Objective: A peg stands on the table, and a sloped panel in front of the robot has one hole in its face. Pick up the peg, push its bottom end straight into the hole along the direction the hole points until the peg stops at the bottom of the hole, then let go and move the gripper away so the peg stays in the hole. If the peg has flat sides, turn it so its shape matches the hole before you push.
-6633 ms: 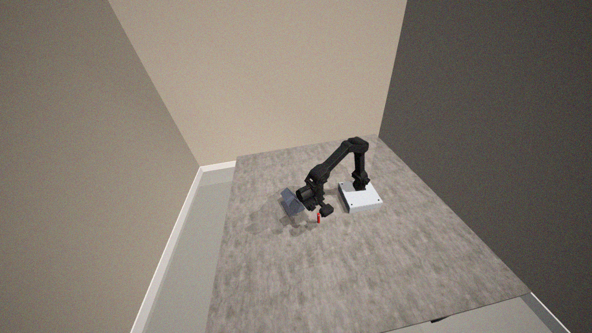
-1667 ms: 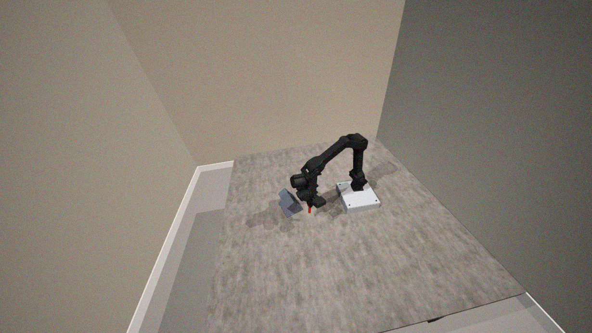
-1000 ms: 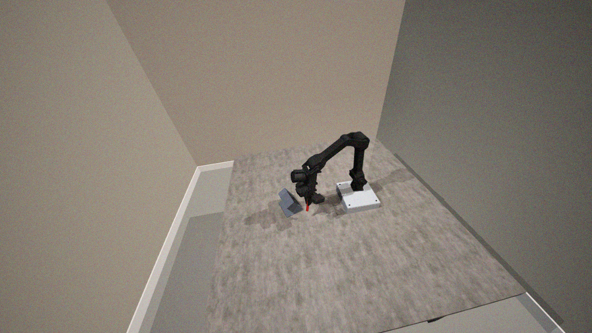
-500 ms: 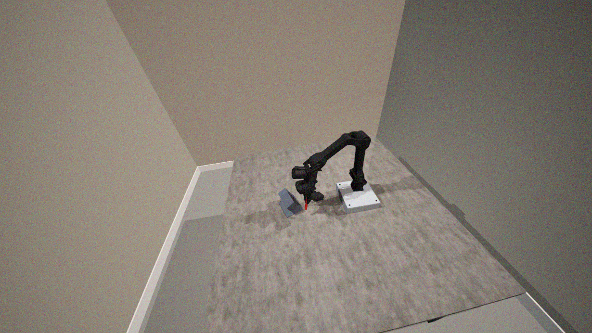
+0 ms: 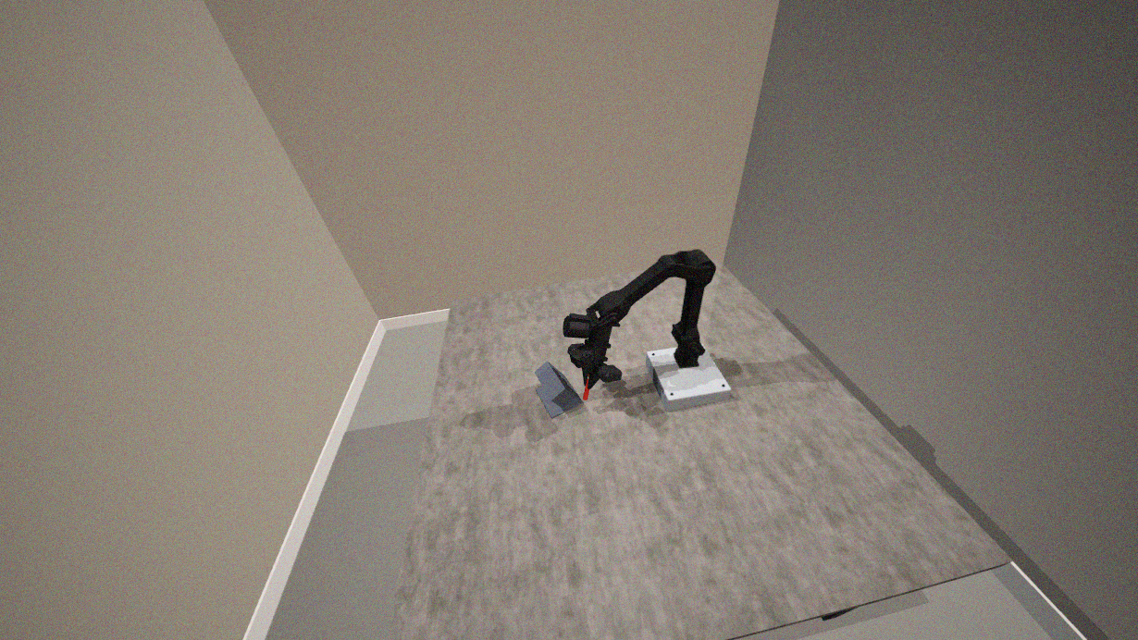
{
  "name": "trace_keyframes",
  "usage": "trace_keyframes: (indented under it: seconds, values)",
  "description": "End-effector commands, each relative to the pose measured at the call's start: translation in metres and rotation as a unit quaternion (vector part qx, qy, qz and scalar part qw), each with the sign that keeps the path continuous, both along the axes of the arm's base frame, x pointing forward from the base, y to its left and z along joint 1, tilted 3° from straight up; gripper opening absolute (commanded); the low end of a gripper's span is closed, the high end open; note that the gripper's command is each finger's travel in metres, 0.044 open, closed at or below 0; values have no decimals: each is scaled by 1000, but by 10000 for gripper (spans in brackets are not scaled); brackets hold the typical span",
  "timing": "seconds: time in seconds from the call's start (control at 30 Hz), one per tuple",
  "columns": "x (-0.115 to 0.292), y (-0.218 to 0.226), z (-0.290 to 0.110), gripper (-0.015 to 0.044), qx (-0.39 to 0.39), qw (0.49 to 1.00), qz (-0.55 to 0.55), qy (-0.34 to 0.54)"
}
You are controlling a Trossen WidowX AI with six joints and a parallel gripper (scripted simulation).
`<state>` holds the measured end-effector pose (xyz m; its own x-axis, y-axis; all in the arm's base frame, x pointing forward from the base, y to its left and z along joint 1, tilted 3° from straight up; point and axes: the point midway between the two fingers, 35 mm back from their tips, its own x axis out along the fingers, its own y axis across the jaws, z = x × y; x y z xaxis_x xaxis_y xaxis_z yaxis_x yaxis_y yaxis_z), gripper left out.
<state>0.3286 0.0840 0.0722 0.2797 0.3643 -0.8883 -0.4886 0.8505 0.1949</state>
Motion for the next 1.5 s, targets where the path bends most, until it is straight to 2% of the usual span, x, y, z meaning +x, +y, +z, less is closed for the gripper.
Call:
trace_keyframes:
  seconds: [0.0,1.47]
  values:
    - [-1,-4,0,0,7,1000,2,-13]
    - [-6,-47,-5,0,41,992,-7,-118]
